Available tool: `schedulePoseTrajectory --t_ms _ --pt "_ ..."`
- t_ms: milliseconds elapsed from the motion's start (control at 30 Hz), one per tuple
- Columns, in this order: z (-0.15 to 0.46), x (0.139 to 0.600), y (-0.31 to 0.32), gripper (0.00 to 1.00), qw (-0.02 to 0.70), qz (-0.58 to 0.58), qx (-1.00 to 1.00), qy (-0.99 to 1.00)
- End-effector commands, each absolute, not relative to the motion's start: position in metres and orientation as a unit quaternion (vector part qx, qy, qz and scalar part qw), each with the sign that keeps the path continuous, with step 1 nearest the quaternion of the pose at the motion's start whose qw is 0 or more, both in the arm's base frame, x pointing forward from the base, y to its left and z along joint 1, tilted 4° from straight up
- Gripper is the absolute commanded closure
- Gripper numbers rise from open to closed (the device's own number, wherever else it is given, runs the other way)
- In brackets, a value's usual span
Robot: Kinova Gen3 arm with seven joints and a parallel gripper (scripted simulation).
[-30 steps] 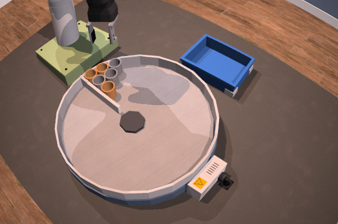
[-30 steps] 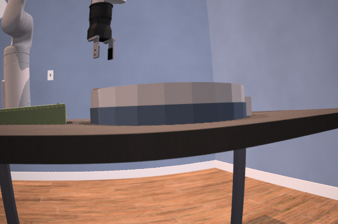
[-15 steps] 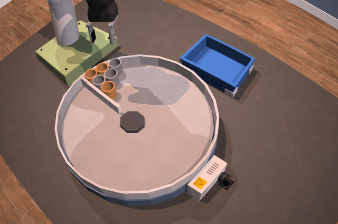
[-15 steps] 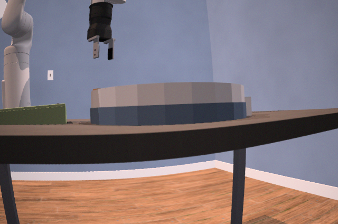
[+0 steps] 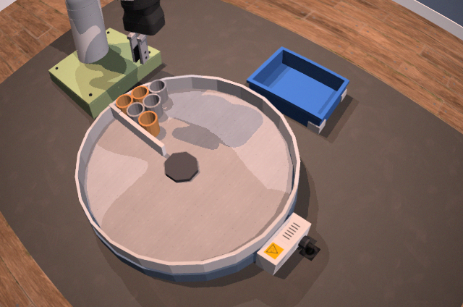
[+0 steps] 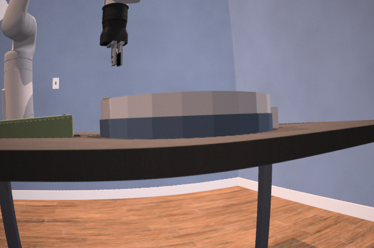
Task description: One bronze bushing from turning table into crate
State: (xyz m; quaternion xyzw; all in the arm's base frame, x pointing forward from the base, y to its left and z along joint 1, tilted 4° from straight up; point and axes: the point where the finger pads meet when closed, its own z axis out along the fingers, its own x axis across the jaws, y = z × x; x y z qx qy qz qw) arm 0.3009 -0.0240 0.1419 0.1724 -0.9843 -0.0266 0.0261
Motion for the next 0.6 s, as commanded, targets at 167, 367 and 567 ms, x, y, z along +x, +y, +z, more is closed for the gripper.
schedulePoseTrajectory --t_ms 167,367,567 --pt "0.1411 0.3023 -0.024 0.66 0.027 -0.026 0.15 -0.988" --pt "0.1381 0.3066 -0.0263 0.66 0.029 -0.023 0.053 -0.998" --pt "0.1381 0.3066 -0.0263 0.66 0.029 -0.023 0.053 -0.998"
